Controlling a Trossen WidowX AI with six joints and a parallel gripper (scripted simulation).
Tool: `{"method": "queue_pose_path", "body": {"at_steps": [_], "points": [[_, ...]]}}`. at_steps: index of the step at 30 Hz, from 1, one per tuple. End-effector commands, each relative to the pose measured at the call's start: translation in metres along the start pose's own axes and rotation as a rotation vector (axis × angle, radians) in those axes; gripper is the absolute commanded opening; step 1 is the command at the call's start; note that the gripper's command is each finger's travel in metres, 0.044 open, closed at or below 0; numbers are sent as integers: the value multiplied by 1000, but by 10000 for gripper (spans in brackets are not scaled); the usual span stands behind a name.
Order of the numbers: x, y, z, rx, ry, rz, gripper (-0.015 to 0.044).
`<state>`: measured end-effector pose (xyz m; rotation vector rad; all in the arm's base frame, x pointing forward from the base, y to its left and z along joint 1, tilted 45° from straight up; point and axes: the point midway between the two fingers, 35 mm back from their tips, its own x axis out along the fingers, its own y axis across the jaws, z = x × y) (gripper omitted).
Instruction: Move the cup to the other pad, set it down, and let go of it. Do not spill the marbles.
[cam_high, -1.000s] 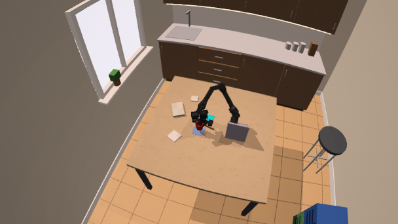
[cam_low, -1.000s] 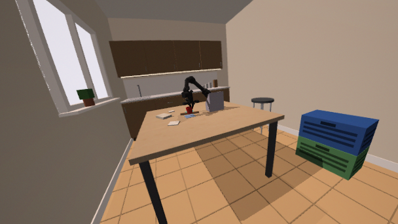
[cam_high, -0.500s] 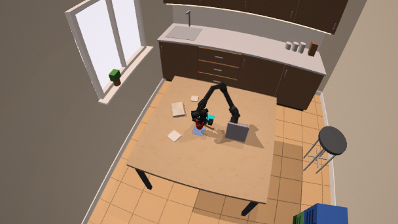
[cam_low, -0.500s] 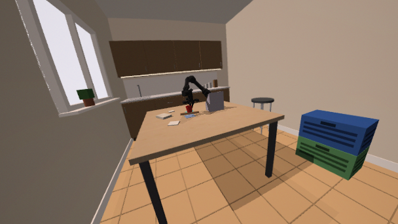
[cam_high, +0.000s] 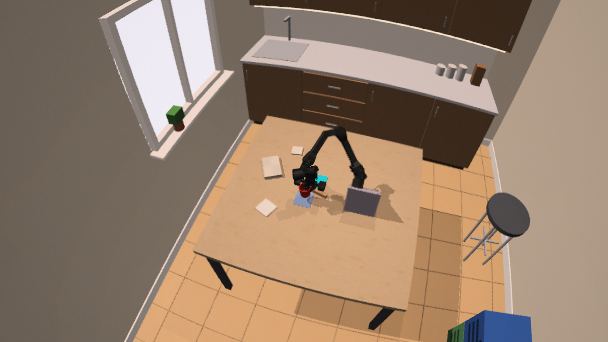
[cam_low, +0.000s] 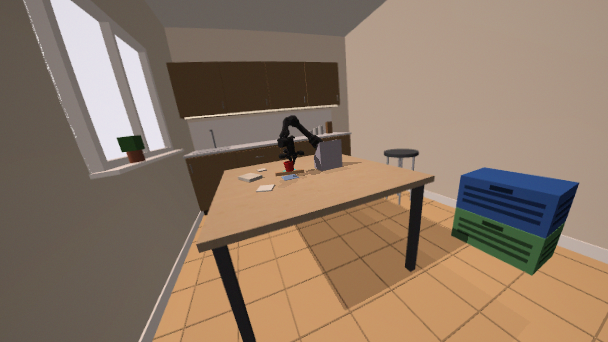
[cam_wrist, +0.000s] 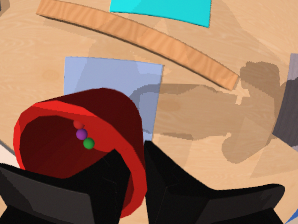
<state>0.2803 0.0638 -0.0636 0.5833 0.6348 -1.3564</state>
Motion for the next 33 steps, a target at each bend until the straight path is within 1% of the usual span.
{"method": "queue_pose_path", "body": {"at_steps": [1,33], "points": [[-1,-1,6,-2,1,4,0],[-2,-16,66,0,0,3,0]]}}
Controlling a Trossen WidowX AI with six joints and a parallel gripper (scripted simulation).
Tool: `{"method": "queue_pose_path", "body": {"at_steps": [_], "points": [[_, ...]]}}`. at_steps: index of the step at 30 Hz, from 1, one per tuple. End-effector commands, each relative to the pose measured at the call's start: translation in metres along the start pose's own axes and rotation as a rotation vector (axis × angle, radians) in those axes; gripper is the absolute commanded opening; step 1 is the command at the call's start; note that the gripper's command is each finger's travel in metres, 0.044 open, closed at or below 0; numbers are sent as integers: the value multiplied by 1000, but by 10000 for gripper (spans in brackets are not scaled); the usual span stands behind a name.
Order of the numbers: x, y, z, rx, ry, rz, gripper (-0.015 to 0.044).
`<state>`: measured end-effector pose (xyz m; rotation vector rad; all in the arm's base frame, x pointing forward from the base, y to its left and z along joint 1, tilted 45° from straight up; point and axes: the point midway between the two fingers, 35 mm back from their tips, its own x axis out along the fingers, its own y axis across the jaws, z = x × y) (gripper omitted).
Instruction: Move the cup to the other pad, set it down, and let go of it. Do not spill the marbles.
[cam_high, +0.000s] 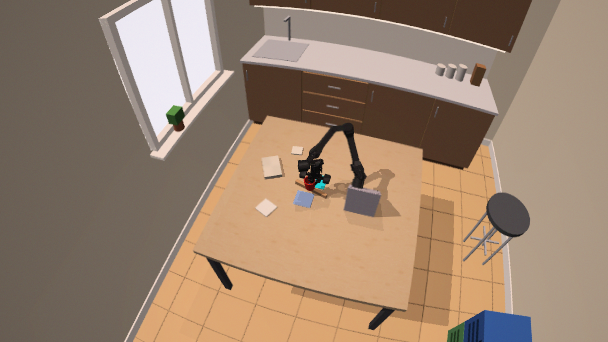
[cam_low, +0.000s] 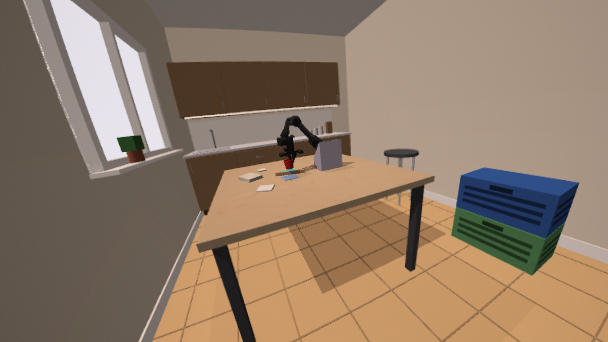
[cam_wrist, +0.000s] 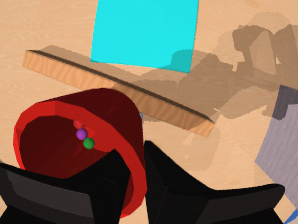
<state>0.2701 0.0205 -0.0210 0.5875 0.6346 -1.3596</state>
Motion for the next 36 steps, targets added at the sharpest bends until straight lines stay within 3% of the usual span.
{"method": "queue_pose_path", "body": {"at_steps": [1,36], "points": [[-1,-2,8,-4,-2,5,0],[-3,-17,73,-5,-5,4,0]]}}
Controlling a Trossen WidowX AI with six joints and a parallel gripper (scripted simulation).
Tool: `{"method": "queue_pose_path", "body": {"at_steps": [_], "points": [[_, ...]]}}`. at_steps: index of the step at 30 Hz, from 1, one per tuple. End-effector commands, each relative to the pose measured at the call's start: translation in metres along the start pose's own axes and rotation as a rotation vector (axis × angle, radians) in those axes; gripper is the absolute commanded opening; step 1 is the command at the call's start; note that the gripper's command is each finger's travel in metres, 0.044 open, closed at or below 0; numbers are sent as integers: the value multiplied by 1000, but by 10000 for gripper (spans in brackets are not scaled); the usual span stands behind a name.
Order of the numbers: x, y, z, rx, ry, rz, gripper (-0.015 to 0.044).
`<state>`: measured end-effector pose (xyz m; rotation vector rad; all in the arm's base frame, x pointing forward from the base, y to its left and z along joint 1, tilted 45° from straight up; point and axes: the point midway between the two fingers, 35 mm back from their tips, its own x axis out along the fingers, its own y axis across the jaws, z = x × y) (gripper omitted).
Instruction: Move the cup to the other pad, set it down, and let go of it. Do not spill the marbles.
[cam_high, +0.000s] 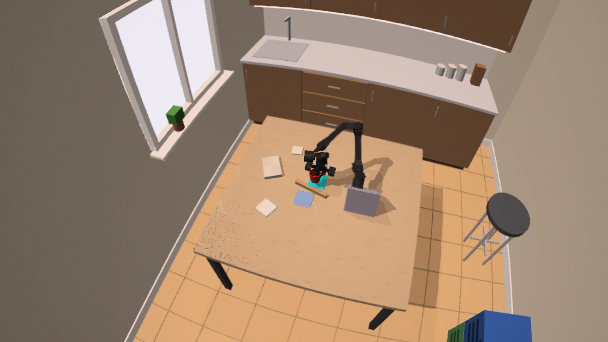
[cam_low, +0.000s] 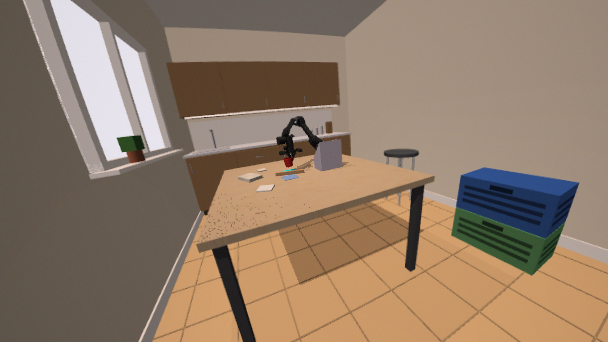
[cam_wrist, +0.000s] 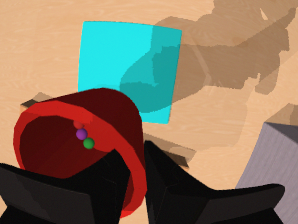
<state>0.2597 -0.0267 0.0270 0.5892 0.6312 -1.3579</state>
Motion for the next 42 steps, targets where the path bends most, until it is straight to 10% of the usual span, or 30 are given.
{"method": "queue_pose_path", "body": {"at_steps": [1,42], "points": [[-1,-3,8,-7,-4,1,0],[27,-11,37,-7,-6,0,0]]}}
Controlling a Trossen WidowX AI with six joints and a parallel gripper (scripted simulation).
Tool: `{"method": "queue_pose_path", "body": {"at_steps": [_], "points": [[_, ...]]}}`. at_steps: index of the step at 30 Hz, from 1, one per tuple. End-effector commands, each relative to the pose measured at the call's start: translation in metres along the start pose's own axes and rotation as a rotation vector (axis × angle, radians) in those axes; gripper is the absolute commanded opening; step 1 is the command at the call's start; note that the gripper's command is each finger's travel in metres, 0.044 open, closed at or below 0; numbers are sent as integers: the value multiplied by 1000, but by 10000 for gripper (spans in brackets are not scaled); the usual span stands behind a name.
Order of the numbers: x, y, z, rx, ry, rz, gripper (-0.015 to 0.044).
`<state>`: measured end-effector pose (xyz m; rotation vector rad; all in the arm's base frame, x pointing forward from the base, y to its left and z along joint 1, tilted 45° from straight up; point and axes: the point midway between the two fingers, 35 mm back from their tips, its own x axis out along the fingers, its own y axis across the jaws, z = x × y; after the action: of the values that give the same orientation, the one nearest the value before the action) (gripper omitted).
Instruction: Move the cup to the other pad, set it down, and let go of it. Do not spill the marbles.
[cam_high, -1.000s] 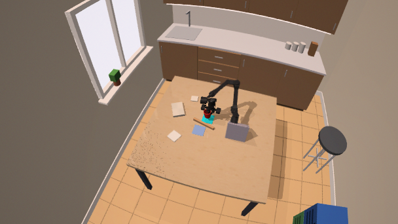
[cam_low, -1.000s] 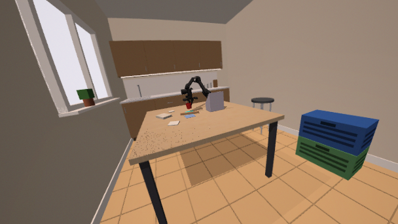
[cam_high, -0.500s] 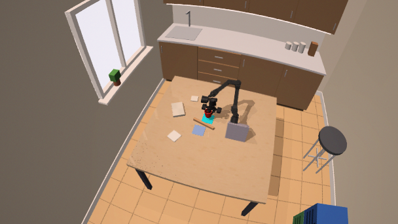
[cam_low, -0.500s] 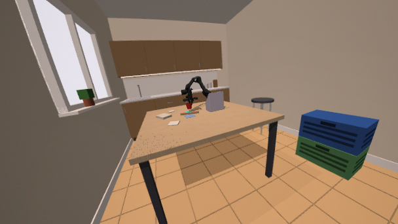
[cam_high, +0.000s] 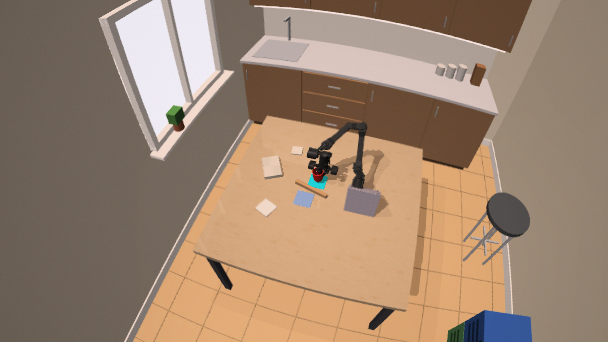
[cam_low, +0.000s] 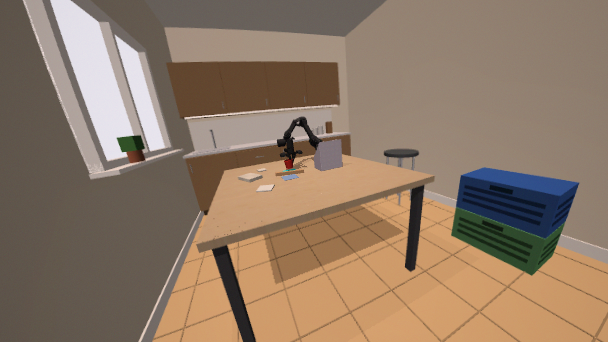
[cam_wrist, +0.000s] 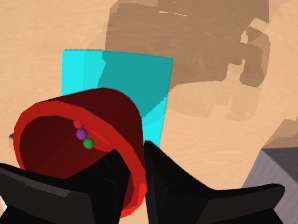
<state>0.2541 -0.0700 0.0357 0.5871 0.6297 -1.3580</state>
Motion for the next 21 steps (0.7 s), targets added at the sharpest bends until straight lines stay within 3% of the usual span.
{"method": "queue_pose_path", "body": {"at_steps": [1,21], "points": [[5,-1,0,-7,-4,0,0],[24,-2,2,0,-3,-1,0]]}}
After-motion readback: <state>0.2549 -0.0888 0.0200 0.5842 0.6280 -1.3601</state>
